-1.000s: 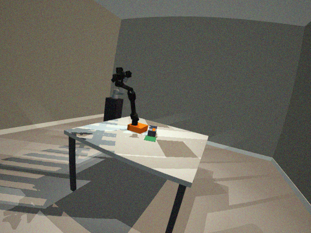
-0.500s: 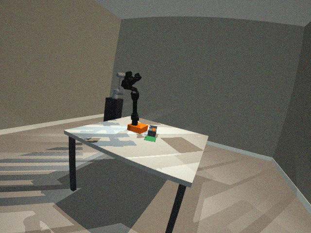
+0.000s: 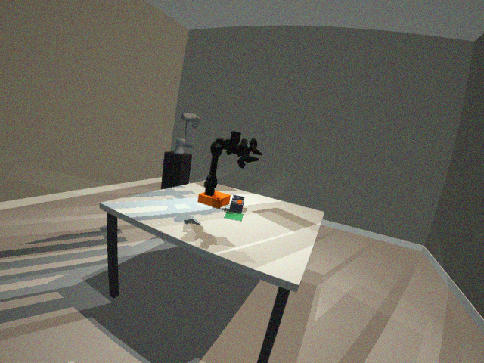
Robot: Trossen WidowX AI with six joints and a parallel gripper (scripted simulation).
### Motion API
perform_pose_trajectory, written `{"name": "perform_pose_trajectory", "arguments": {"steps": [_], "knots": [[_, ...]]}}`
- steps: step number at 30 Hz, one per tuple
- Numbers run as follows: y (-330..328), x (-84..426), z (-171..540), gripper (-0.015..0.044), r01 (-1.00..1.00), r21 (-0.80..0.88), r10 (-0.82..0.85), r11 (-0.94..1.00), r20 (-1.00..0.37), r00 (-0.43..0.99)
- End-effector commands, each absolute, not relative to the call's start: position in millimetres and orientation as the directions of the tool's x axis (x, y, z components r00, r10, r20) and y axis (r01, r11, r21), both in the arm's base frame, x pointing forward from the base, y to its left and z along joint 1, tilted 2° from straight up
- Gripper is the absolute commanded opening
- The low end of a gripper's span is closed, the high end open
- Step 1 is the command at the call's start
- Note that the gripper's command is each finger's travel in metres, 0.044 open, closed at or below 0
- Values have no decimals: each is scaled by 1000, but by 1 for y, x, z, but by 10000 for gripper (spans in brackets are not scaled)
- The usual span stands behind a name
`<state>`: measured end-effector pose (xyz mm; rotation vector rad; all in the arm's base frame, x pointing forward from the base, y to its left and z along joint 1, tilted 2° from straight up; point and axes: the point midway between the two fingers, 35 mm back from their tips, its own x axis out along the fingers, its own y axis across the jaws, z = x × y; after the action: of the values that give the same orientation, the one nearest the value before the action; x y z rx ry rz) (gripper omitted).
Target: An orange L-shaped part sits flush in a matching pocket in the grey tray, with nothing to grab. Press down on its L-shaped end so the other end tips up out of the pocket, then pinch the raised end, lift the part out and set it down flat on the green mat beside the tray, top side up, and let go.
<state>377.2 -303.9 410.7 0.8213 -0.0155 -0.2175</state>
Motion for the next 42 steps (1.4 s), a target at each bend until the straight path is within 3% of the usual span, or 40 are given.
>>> {"name": "perform_pose_trajectory", "arguments": {"steps": [1, 11, 20, 27, 36, 42], "knots": [[-251, 407, 367, 180, 245, 716, -124, 654, -217, 968], [-83, 418, 243, 180, 350, 549, 115, 759, -642, 758], [47, 322, 150, 180, 160, 212, 153, 964, -936, 317], [81, 228, 113, 180, -188, -26, -23, 982, -1000, 16], [81, 226, 106, 180, -198, -31, -30, 980, -1000, 9], [79, 227, 47, 180, -198, -31, -30, 980, -1000, 9]]}}
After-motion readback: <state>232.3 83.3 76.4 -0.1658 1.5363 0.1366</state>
